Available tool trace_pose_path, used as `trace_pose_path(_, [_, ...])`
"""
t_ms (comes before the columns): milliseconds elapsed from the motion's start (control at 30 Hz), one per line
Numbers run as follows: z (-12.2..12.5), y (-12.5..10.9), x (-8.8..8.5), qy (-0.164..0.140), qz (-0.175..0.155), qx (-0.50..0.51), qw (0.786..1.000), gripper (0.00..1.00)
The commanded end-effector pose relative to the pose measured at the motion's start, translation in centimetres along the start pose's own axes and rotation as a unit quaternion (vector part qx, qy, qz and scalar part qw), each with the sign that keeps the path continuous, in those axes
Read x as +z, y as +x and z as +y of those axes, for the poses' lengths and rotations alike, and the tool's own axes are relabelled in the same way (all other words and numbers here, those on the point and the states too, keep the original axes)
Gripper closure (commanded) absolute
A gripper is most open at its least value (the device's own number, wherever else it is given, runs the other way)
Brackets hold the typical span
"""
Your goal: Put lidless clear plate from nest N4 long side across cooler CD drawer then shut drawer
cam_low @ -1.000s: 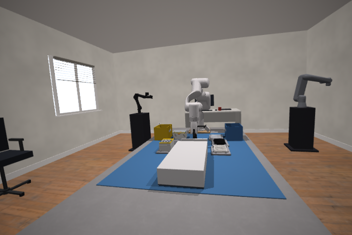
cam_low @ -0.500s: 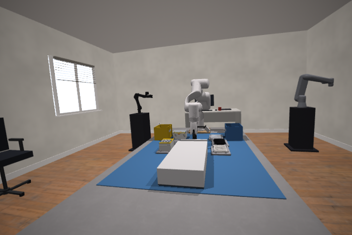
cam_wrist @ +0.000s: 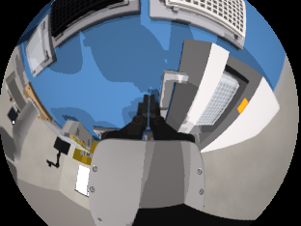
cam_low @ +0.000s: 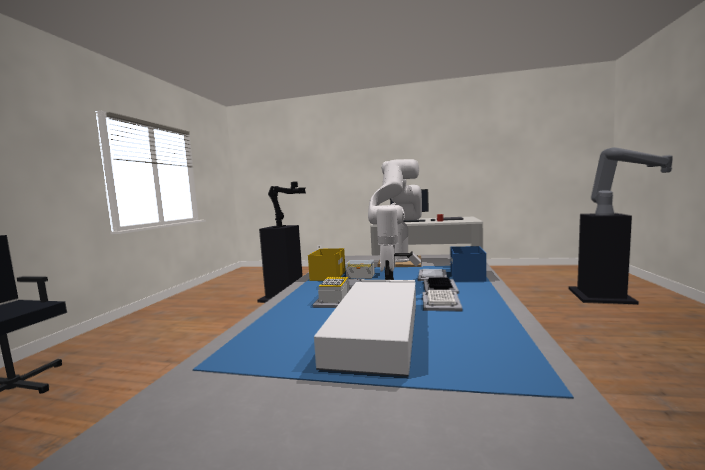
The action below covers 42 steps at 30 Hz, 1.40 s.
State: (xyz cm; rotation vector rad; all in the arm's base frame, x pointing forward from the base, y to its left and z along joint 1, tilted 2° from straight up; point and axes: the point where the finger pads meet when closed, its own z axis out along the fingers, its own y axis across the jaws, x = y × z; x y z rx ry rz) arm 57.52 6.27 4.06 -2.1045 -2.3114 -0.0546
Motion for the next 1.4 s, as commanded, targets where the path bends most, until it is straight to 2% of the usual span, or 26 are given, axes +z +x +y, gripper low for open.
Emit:
trace_pose_path(0, [0.8,0.0,-0.2,-0.003,0.000,0.000,1.000,1.00])
trace_pose_path(1367, [6.4,0.0,-0.3,-0.003,0.000,0.000,1.000,1.00])
